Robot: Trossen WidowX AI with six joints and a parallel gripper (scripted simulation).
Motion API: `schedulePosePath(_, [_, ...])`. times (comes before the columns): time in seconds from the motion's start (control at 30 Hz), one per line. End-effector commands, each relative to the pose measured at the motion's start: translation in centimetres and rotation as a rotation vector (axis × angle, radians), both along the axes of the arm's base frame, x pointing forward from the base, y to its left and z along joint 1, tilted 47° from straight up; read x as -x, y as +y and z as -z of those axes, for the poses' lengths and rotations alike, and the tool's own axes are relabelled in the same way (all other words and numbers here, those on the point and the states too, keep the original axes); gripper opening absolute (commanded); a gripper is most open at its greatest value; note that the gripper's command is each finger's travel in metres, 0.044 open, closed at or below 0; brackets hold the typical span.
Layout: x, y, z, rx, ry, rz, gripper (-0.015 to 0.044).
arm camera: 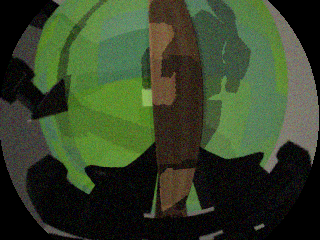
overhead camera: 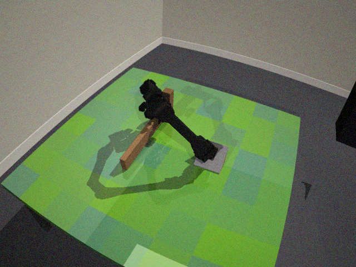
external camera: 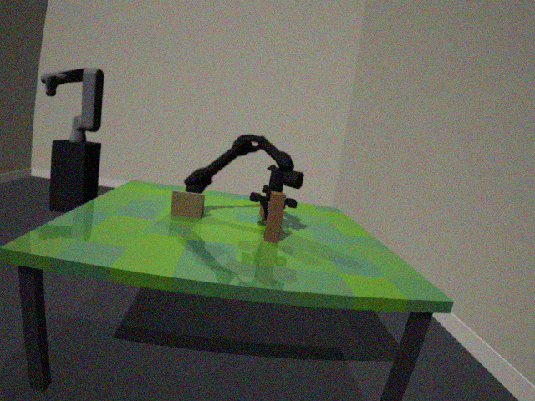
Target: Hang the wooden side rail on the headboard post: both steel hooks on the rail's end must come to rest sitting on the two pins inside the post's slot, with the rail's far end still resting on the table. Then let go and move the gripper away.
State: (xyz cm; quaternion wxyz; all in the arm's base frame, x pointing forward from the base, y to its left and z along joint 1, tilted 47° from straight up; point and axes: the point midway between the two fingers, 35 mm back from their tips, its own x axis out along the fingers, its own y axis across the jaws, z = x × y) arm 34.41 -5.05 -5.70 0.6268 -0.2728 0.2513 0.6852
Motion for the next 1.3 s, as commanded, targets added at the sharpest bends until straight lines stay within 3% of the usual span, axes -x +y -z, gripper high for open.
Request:
schedulePosePath(0.0, [-0.34, -0.76, -0.20, 0.006, -0.012, 0.014, 0.0000])
schedulePosePath(1.27, [-0.33, -0.39, 0.22, 0.006, -0.012, 0.014, 0.0000])
